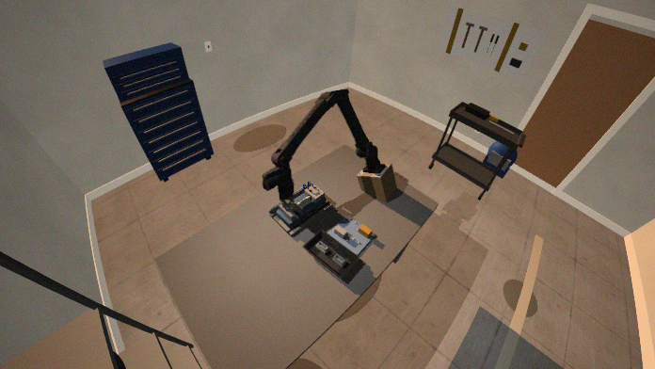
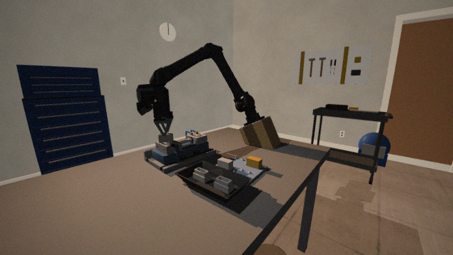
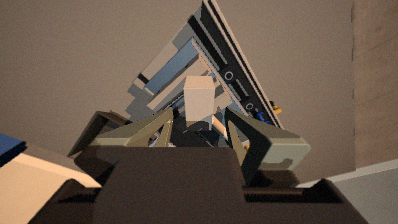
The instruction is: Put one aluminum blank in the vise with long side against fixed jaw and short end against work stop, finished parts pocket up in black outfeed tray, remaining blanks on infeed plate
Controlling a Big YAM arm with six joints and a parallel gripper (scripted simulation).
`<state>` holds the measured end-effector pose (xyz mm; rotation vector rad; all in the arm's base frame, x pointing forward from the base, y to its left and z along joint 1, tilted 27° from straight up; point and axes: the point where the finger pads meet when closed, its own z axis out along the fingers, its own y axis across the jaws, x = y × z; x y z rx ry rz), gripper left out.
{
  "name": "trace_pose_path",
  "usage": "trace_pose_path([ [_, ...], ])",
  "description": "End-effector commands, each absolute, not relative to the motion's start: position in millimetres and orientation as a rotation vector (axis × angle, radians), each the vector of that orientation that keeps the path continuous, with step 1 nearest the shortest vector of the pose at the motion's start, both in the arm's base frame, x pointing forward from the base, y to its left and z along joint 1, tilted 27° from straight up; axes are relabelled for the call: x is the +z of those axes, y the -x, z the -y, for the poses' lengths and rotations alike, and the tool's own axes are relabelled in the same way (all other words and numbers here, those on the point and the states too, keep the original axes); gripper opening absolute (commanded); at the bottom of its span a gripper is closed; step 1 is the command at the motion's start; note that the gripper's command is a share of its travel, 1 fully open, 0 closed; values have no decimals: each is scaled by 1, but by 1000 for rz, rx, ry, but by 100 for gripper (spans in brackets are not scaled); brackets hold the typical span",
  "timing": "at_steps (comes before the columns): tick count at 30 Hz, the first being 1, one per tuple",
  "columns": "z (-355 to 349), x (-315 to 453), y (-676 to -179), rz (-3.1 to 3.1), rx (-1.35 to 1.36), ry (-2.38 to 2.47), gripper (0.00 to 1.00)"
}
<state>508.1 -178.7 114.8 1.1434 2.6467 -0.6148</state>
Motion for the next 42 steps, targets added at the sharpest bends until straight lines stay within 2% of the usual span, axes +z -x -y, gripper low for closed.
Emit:
trace_pose_path([
  [1,188,129,-518,-2615,-601,-1161,64],
  [42,190,111,-510,-2633,-609,-1155,64],
])
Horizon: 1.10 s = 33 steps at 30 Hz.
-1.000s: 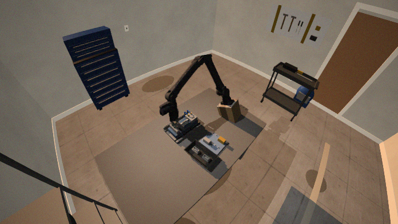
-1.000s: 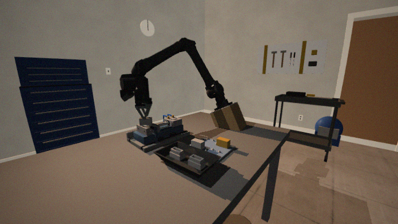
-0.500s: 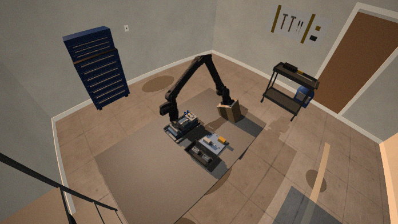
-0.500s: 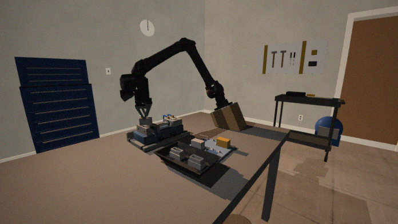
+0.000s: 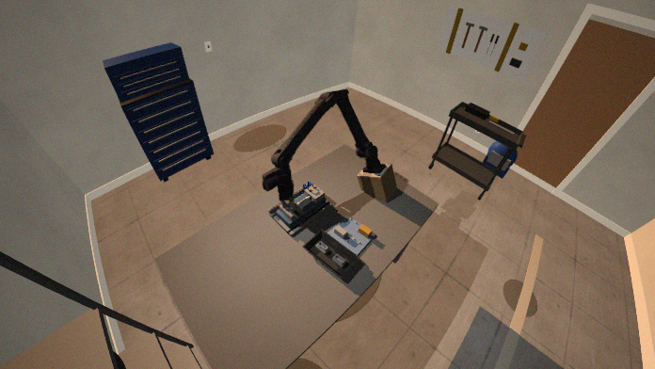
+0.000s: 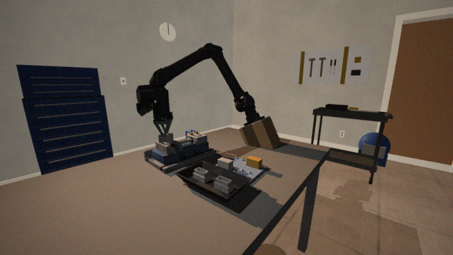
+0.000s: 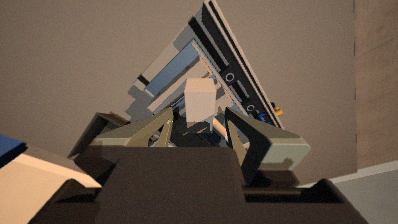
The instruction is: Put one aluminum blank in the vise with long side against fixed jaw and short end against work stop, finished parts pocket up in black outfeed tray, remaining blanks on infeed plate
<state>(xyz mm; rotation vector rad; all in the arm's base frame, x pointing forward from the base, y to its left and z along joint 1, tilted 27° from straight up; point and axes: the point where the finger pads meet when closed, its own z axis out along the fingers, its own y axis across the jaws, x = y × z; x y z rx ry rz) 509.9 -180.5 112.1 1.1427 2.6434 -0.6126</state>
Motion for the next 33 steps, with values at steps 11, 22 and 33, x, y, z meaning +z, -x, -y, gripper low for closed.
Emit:
trace_pose_path([
  [11,192,111,-512,-2629,-608,-1155,64],
  [22,192,111,-511,-2628,-607,-1156,64],
  [33,192,109,-509,-2633,-609,-1157,64],
])
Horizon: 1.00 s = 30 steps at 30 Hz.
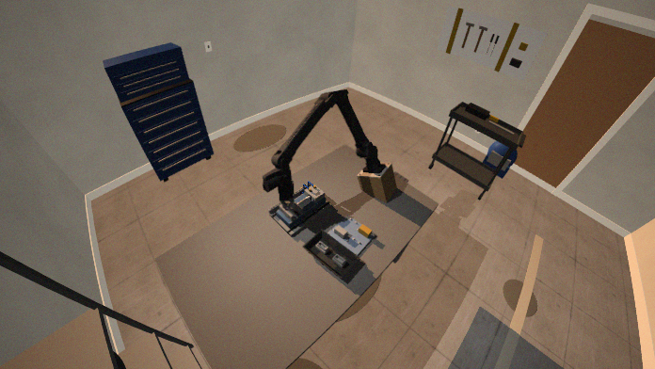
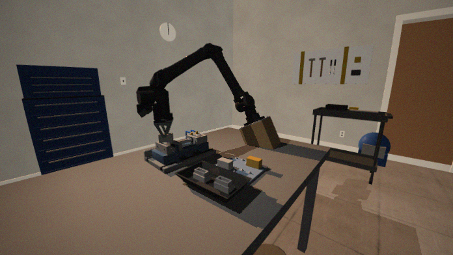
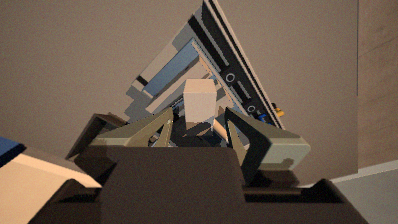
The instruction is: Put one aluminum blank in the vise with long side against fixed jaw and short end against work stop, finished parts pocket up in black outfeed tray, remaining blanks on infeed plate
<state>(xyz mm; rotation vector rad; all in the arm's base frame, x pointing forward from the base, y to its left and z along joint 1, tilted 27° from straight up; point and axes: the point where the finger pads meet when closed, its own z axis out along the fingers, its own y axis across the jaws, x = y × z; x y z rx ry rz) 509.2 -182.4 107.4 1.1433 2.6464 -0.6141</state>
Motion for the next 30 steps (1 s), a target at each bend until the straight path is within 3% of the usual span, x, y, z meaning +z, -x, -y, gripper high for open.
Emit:
trace_pose_path([
  [1,192,109,-509,-2633,-609,-1157,64],
  [30,193,114,-514,-2620,-604,-1156,64],
])
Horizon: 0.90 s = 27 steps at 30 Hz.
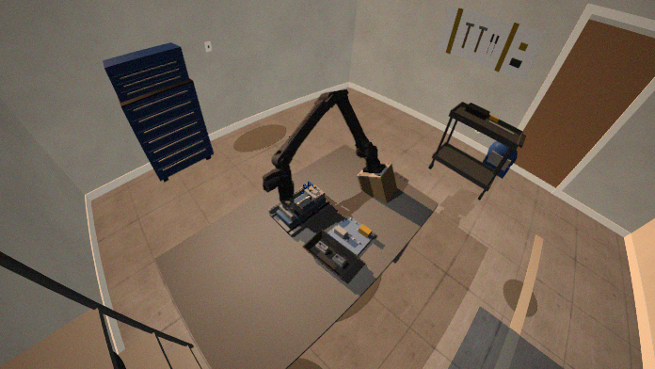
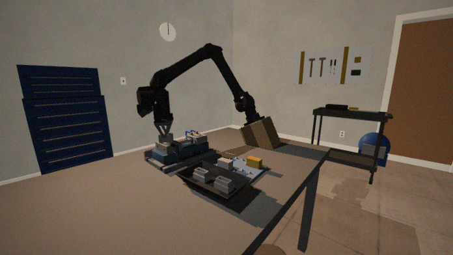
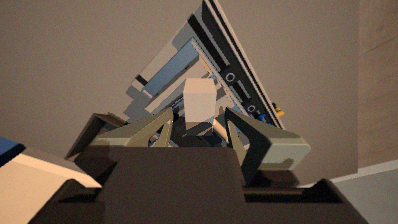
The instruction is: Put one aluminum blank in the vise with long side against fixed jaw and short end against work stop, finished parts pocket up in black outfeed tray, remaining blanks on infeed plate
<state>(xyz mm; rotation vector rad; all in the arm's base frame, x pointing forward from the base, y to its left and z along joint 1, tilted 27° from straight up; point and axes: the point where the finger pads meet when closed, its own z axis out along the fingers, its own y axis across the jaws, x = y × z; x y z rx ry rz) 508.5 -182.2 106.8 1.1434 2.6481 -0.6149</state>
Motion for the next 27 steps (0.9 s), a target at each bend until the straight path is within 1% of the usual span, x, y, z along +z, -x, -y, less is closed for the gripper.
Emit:
trace_pose_path([
  [1,193,114,-514,-2620,-603,-1156,64],
  [2,193,114,-514,-2620,-603,-1156,64],
  [3,193,114,-514,-2620,-603,-1156,0],
  [27,193,114,-513,-2622,-606,-1158,0],
])
